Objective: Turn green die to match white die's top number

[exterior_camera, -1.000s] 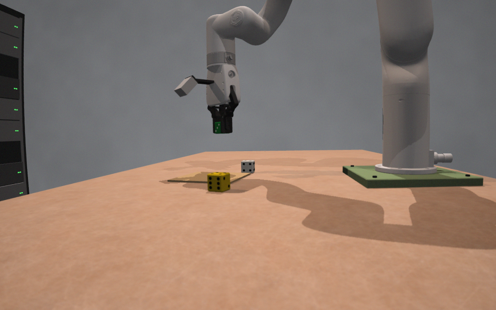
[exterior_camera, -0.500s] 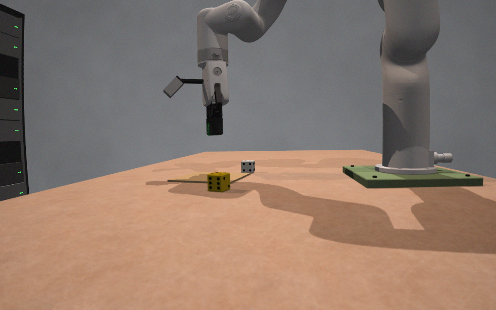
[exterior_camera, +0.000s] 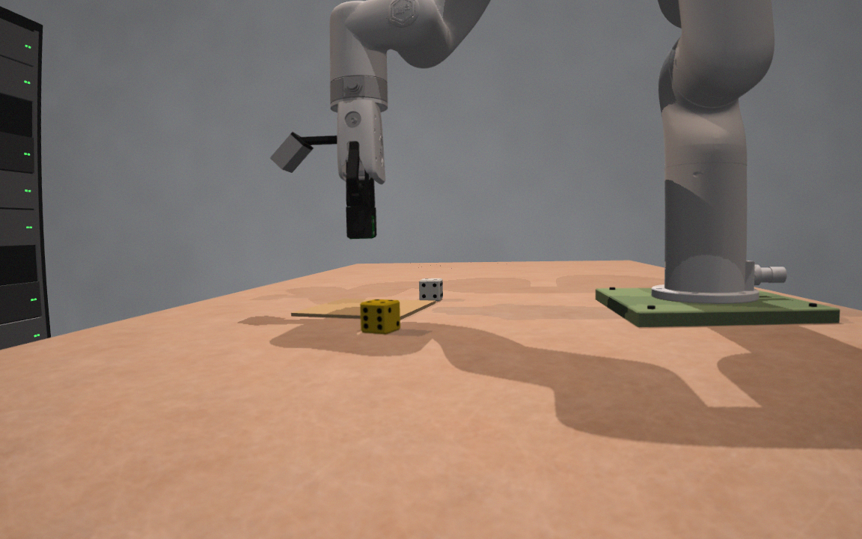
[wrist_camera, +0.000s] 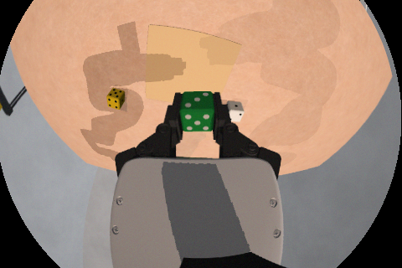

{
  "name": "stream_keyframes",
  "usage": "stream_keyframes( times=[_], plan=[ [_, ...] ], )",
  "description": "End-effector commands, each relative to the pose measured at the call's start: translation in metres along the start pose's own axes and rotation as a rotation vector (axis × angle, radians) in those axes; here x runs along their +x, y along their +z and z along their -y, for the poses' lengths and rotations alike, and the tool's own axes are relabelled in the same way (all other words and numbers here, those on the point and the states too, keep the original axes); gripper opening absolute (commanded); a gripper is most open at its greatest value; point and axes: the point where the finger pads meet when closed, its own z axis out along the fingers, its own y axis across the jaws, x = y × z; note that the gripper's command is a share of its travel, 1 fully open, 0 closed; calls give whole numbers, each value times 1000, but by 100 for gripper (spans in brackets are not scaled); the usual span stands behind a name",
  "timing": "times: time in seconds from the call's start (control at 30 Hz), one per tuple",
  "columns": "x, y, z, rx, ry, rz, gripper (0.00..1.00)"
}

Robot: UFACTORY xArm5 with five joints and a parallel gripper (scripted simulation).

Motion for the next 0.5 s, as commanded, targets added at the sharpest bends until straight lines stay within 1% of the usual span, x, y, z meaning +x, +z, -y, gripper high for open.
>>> stream_keyframes(
  times=[0.0,0.13,0.23,0.3,0.4,0.47],
  plan=[
    [3,0,17,-1,125,-5,27],
    [3,0,17,-1,128,-7,27],
    [3,0,17,-2,128,-25,27],
    [3,0,17,-2,128,-25,27],
    [3,1,17,-6,128,-78,27],
    [2,0,17,-9,128,-134,27]
  ],
)
